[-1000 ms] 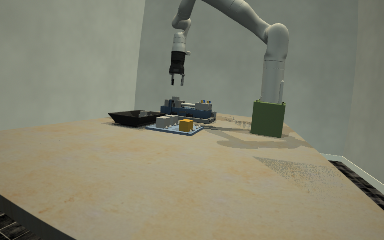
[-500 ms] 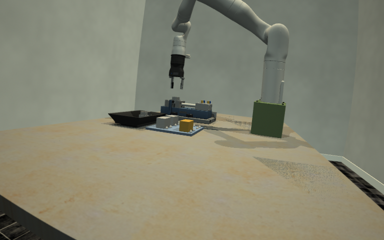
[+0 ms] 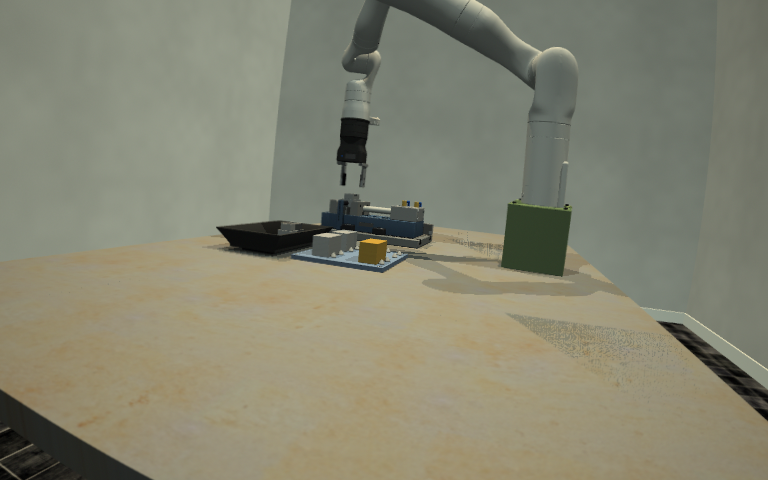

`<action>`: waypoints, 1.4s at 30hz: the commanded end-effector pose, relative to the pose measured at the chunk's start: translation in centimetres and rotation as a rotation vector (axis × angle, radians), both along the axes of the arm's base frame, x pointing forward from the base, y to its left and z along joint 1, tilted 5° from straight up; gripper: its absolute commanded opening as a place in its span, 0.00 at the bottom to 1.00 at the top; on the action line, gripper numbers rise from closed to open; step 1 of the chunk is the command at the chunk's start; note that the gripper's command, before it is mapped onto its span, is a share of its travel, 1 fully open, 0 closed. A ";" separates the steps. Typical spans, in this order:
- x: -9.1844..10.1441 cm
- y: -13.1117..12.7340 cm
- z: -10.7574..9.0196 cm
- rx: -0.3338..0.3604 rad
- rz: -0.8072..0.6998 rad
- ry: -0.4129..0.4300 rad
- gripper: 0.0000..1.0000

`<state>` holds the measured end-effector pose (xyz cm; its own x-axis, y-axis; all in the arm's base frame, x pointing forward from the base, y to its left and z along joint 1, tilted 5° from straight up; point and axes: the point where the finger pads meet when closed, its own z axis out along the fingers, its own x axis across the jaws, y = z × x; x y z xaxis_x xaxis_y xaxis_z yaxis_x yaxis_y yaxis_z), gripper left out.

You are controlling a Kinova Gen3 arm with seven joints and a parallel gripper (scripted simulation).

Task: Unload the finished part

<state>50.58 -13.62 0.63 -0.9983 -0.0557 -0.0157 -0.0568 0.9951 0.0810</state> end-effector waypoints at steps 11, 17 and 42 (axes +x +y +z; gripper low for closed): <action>-0.1 0.0 -1.4 -0.001 -0.002 0.004 1.00; -0.1 0.0 -1.7 -0.001 -0.002 0.004 1.00; -0.1 0.0 -1.7 -0.001 -0.002 0.004 1.00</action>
<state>50.43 -13.59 -1.18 -0.9985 -0.0544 -0.0096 -0.0550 0.9953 0.0801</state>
